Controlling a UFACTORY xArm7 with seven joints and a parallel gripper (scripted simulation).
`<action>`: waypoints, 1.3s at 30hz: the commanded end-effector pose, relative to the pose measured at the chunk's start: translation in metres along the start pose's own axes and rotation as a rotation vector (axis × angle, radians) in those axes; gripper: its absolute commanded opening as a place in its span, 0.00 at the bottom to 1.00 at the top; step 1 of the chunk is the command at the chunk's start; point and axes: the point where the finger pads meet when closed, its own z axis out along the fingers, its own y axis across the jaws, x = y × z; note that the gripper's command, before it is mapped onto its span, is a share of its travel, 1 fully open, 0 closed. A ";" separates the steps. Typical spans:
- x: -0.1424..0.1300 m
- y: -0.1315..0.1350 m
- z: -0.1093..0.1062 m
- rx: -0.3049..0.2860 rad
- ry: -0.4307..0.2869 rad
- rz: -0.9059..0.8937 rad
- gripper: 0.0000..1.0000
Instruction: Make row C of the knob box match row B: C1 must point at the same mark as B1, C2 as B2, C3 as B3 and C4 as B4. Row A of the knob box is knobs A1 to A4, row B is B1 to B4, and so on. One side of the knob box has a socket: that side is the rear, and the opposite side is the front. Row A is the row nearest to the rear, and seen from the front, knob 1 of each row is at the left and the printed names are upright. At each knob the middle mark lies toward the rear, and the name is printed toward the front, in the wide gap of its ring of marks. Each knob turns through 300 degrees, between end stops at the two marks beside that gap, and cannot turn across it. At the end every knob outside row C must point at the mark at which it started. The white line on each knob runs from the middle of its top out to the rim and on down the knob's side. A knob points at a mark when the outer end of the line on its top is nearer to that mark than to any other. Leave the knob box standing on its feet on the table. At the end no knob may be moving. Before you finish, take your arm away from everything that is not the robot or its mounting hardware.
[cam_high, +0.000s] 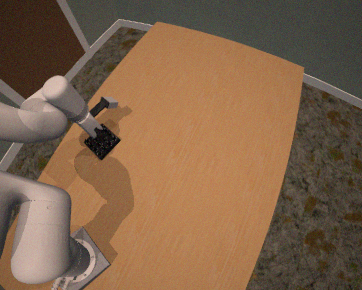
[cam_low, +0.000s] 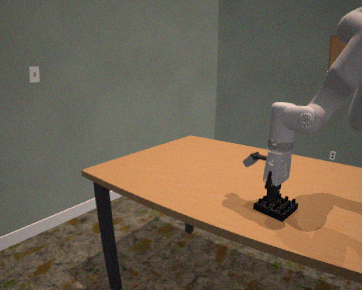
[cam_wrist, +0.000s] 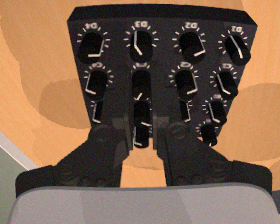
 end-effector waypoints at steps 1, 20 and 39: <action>0.001 -0.001 -0.001 0.002 0.002 0.000 0.08; 0.001 -0.001 -0.001 0.002 0.002 -0.047 0.08; 0.001 -0.001 -0.001 0.002 0.002 -0.284 0.08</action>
